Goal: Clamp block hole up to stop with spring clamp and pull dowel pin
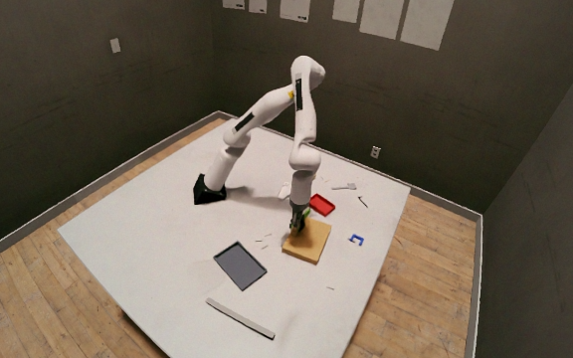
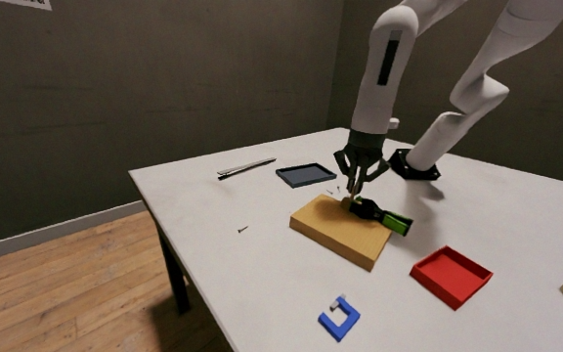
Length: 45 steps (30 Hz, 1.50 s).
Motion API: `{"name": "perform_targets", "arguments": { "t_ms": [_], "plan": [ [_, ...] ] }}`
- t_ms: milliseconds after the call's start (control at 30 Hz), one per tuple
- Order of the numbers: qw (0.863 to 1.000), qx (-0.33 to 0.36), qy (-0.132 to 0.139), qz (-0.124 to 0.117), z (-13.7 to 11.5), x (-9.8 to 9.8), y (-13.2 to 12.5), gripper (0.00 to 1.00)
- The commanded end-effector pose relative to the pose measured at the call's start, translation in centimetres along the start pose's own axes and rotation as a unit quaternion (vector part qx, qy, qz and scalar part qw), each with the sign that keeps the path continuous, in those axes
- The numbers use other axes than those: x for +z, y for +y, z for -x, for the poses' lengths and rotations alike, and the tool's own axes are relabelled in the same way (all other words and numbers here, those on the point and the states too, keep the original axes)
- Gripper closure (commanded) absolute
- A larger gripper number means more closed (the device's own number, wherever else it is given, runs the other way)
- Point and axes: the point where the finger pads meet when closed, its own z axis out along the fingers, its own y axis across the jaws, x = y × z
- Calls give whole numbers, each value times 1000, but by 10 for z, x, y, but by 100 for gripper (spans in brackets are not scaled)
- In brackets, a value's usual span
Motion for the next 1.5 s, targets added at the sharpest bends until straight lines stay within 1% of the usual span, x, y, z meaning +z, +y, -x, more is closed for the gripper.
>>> {"name": "perform_targets", "arguments": {
  "t_ms": [0,833,1467],
  "plan": [
    [1000,5,-2,0,3,-3,1,90],
    [999,44,-2,0,3,-4,1,90],
    [999,46,-2,0,3,-7,1,90]
  ]
}}
